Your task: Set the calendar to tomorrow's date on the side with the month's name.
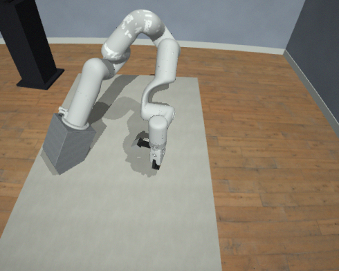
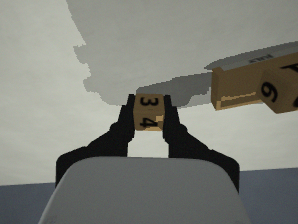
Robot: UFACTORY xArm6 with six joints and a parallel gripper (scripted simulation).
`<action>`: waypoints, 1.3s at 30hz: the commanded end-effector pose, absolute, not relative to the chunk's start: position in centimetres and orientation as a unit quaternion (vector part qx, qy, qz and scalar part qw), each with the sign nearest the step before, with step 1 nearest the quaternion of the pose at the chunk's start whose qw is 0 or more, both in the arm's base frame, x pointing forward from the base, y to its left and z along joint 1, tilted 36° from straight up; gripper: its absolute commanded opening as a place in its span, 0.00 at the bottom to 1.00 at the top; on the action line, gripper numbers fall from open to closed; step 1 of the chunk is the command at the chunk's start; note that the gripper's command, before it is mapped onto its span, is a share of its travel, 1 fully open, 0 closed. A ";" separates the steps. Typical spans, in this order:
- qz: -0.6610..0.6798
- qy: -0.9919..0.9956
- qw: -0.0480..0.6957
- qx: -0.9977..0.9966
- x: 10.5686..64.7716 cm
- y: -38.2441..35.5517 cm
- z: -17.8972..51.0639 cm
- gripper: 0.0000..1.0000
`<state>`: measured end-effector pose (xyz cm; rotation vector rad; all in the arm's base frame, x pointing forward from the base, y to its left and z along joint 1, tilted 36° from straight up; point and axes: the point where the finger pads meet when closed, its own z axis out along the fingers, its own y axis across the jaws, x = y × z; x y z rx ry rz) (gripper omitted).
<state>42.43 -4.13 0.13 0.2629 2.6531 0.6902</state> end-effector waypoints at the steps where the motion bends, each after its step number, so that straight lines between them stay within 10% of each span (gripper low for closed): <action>1: 0.245 0.945 0.194 0.094 42.5 -4.2 0.2 0.27; 39: 0.245 0.945 0.194 0.094 42.7 -4.0 -0.1 0.27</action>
